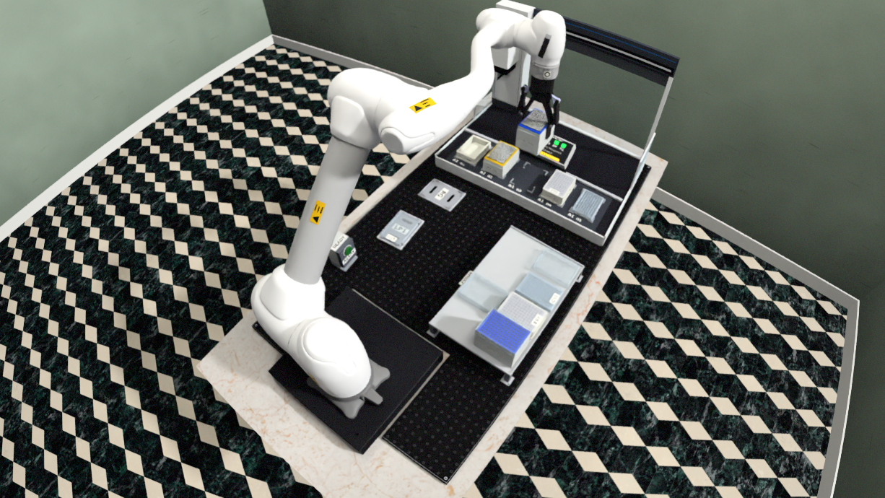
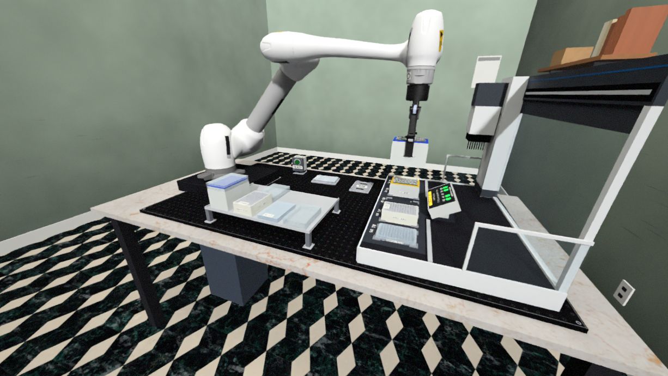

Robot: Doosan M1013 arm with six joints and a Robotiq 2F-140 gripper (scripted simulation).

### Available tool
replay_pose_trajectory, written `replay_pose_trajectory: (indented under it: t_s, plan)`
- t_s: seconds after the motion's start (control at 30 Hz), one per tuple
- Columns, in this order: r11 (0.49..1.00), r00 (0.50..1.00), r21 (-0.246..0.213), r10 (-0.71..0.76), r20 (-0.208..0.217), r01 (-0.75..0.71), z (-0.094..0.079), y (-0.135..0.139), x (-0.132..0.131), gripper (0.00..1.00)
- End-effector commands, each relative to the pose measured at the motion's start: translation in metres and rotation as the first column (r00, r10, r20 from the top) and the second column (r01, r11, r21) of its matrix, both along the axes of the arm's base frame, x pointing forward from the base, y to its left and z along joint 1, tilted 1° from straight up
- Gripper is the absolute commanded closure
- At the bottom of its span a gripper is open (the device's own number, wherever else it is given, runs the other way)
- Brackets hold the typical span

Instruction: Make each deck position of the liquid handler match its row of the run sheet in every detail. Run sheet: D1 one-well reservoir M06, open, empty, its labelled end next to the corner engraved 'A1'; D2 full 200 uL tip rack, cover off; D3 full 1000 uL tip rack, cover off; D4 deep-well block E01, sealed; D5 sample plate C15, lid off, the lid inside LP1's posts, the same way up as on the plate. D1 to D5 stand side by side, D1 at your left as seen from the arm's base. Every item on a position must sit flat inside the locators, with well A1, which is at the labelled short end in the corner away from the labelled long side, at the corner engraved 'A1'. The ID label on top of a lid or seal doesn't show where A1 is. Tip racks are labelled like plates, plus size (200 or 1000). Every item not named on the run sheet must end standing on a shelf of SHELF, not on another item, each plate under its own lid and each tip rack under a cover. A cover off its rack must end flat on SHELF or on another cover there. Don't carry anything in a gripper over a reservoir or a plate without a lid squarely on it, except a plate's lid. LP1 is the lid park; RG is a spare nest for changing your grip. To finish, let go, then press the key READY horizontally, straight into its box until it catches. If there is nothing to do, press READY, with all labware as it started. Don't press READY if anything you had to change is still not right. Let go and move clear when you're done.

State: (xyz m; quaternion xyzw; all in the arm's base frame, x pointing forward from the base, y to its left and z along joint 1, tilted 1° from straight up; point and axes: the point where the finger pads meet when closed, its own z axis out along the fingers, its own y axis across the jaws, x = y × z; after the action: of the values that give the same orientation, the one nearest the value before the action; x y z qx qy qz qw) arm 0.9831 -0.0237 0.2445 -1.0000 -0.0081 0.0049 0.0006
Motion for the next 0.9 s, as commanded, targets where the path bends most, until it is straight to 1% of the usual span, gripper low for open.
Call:
replay_pose_trajectory:
  t_s: [0.0, 0.87]
  plan:
    - [1.0, 1.0, 0.0, 0.0, 0.002, 0.0, -0.003, 0.0, 0.0, 0.9]
    - [1.0, 1.0, 0.0, 0.0, 0.002, 0.0, -0.043, 0.0, 0.0, 0.9]
